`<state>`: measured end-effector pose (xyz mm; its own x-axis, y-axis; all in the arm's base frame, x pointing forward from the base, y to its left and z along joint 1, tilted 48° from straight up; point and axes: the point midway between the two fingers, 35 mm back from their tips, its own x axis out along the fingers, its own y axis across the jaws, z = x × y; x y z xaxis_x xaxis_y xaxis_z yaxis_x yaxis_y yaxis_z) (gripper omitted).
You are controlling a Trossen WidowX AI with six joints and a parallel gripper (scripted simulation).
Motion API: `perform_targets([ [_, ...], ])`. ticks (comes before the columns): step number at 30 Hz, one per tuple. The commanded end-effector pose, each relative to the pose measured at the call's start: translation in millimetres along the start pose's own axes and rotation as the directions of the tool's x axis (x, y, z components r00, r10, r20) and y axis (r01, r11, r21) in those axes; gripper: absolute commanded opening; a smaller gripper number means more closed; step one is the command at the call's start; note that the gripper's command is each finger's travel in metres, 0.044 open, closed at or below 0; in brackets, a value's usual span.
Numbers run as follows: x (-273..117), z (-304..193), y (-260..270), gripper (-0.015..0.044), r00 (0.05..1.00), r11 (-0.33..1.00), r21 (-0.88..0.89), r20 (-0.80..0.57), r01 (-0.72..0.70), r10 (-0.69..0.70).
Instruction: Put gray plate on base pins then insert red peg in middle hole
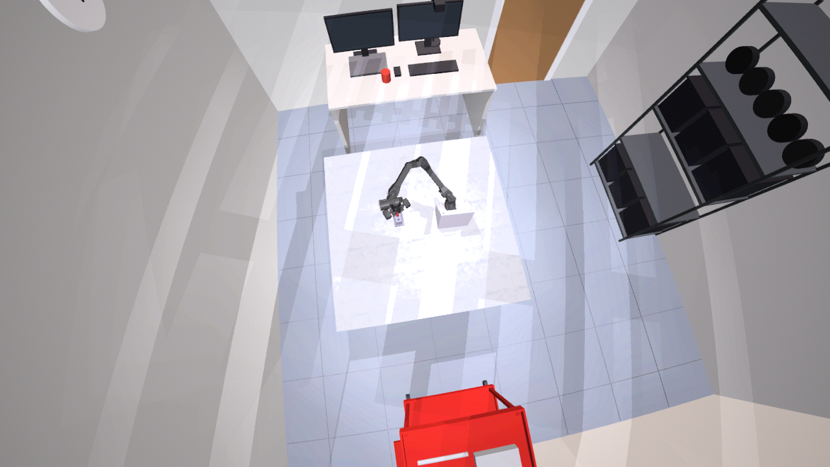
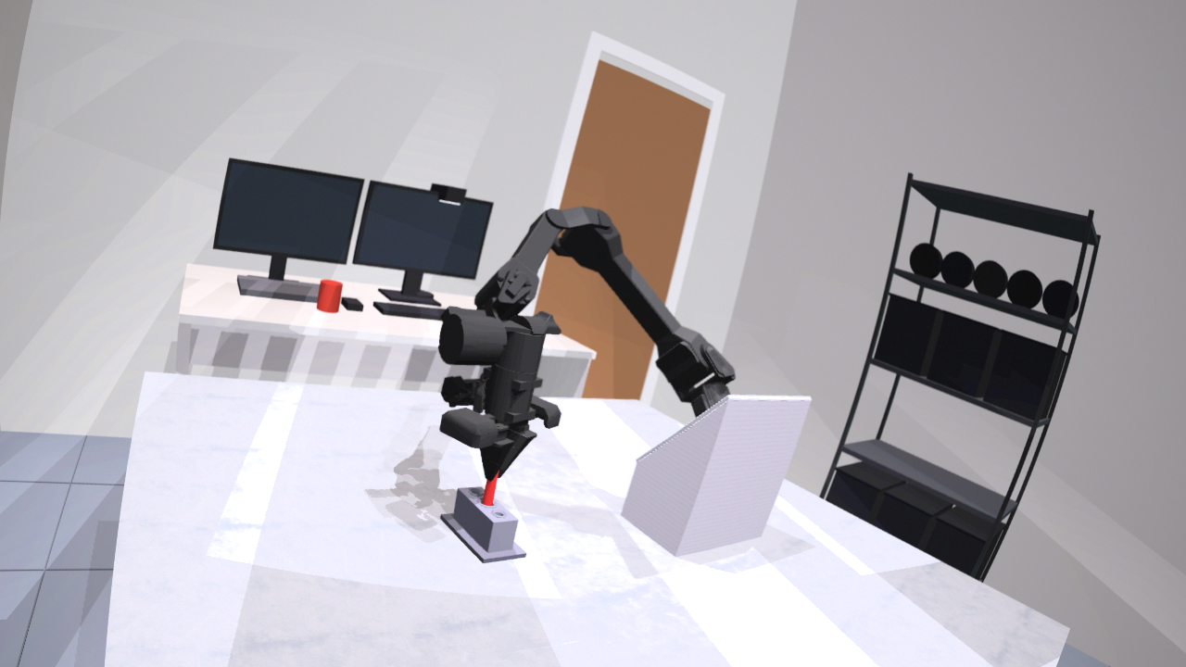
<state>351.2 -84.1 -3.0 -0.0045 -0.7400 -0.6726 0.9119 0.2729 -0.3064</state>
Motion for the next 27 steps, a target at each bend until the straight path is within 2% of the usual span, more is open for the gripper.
perform_targets([
  [1, -1.1, 0.0, 0.9, 0.0, 1.0, 1.0, 0.0, 0.0, -0.002, 0.002],
  [27, 1.1, -0.6, -0.1, 0.0, 1.0, 1.0, 0.004, 0.001, -0.002, 0.002],
])
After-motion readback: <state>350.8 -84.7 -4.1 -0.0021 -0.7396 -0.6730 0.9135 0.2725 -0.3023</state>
